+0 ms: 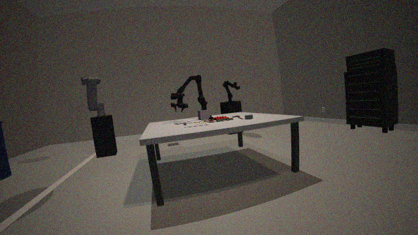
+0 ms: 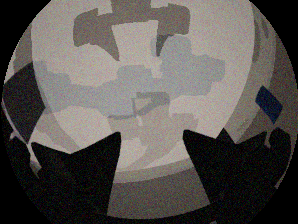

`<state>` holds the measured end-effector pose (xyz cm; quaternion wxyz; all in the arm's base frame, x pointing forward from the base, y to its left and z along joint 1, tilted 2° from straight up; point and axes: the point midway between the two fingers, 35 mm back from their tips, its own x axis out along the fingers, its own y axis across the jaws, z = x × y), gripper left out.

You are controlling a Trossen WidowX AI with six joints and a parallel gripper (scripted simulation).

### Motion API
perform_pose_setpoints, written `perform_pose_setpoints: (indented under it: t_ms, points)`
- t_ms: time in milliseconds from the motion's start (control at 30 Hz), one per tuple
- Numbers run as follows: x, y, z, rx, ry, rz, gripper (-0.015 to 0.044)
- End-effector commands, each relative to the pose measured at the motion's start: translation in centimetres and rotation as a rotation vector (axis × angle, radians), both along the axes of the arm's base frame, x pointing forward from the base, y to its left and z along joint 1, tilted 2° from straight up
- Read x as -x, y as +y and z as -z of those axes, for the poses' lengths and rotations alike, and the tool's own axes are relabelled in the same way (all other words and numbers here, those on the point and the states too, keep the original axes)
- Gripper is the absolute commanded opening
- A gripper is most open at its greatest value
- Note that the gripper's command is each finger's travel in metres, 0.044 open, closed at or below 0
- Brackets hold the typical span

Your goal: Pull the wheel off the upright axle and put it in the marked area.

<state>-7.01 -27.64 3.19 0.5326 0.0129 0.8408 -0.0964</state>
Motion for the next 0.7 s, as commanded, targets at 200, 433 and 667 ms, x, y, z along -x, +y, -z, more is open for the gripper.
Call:
perform_pose_setpoints:
  t_ms: [200, 433, 667]
  points:
    - [-9.8, -1.8, -0.2, 0.038, -0.136, -0.113, 0.03]
    - [-15.9, -1.4, -0.4, 0.047, -0.216, -0.142, 0.03]
    - [-21.9, 0.7, -0.3, 0.048, -0.263, -0.145, 0.03]
